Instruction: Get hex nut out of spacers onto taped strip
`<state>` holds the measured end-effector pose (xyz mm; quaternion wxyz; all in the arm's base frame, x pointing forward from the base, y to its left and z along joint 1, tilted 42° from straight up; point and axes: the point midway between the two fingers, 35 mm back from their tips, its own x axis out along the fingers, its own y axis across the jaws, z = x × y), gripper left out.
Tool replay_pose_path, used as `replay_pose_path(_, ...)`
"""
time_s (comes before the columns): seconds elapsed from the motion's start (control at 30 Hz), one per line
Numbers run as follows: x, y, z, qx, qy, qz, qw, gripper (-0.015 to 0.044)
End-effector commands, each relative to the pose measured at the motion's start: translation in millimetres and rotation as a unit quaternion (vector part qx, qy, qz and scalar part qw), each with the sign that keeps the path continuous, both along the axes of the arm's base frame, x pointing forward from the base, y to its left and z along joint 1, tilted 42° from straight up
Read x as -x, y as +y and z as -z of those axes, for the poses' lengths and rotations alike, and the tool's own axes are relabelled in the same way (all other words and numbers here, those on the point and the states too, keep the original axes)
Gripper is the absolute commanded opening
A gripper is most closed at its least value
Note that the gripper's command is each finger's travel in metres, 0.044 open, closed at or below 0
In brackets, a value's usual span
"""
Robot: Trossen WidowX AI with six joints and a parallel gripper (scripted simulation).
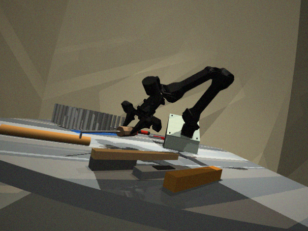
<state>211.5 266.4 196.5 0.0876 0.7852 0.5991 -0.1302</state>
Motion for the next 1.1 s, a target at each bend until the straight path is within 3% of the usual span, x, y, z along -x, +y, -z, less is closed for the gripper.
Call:
replay_pose_path(0.0,1,1,5,0.001,0.004,0.003,1.0,0.0)
replay_pose_path(1.07,11,16,22,-0.005,0.005,0.004,1.0,0.0)
